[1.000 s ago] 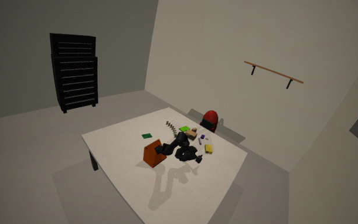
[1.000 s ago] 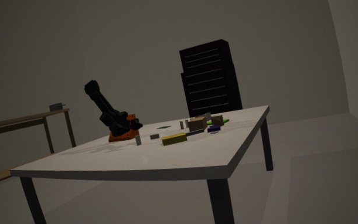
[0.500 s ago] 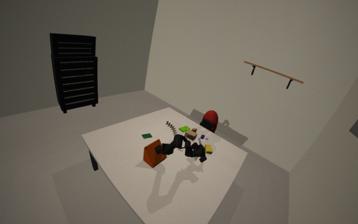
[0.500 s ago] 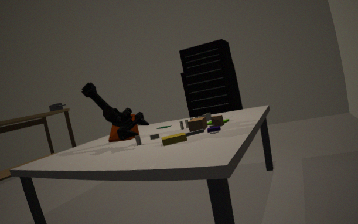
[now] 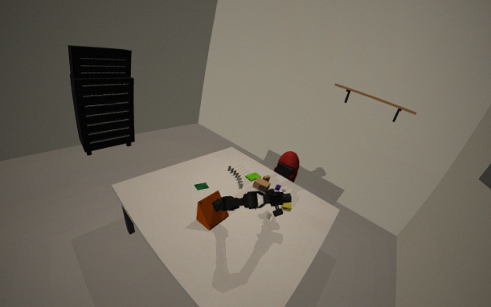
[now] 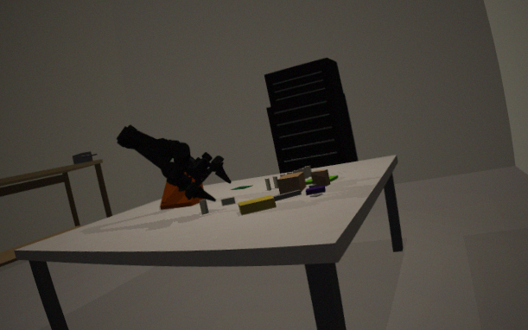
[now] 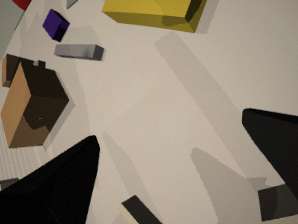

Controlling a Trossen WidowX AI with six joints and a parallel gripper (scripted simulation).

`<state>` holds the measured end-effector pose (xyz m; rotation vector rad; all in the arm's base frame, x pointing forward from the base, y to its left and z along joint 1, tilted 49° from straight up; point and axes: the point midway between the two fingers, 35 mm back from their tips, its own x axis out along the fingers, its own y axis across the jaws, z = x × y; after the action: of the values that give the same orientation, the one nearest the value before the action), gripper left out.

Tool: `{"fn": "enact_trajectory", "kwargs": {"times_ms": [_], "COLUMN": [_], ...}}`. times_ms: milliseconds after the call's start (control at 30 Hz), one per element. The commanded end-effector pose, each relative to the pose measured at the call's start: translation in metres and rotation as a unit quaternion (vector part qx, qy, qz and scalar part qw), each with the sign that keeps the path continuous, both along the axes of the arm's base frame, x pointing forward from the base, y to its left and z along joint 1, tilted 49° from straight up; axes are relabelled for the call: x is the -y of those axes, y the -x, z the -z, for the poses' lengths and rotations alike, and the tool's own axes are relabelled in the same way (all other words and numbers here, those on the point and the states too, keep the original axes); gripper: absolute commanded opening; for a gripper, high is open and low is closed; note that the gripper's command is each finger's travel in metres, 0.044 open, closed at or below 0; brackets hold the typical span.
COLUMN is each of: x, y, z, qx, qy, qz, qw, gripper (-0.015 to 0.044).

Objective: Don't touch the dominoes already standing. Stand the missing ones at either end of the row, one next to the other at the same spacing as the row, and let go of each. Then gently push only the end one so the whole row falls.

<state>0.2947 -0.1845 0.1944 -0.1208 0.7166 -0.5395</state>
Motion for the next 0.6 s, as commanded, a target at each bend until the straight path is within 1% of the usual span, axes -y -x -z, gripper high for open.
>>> {"fn": "enact_trajectory", "kwargs": {"times_ms": [0, 200, 567], "x": [-0.022, -0.029, -0.029], "y": [0.032, 0.056, 0.057], "z": [-0.018, -0.040, -0.040], "qx": [-0.240, -0.331, -0.334], "qy": [0.048, 0.103, 0.105], "qz": [0.128, 0.154, 0.155], "qw": [0.961, 0.925, 0.924], "gripper": [0.0440, 0.0440, 0.0440]}}
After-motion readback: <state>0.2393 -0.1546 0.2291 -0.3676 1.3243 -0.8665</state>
